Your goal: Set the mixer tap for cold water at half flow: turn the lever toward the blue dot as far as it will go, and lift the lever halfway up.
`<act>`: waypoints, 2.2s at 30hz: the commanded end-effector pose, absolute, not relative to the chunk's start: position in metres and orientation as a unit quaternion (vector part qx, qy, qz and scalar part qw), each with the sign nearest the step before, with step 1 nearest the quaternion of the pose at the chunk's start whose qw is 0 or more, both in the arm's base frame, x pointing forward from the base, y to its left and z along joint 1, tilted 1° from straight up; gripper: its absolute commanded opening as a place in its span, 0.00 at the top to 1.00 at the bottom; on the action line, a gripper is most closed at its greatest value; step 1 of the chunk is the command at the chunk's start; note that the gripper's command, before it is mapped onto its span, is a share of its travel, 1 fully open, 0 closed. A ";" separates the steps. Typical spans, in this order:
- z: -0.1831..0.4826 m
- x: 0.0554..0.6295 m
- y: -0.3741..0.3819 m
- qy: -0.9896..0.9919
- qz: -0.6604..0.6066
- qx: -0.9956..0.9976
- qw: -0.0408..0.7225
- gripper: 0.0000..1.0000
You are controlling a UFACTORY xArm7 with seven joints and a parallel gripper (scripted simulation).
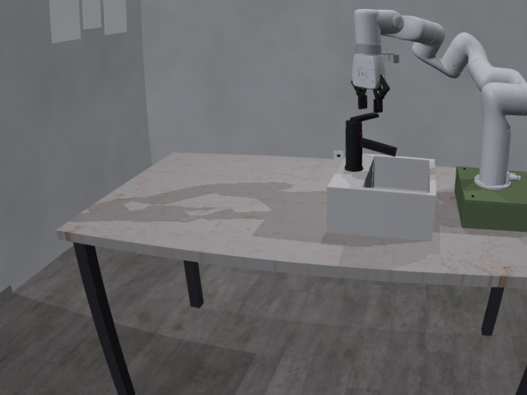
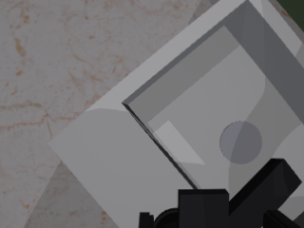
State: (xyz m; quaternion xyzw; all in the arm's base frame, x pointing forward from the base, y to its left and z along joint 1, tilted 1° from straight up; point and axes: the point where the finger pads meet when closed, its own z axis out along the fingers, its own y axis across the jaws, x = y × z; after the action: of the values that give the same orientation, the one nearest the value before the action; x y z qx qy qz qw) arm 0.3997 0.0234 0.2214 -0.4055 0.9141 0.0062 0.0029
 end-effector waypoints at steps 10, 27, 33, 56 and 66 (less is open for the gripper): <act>0.223 0.400 0.024 0.914 0.006 -0.405 0.005 0.33; 0.223 0.401 0.024 0.914 0.006 -0.405 0.005 0.33; 0.223 0.401 0.024 0.914 0.006 -0.405 0.005 0.33; 0.220 0.401 0.024 0.914 0.006 -0.405 0.005 0.33; 0.213 0.401 0.024 0.914 0.006 -0.405 0.005 0.33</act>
State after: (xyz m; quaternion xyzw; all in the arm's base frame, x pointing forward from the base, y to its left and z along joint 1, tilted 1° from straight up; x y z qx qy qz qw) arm 0.4002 0.0237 0.2136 -0.4055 0.9141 0.0063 0.0028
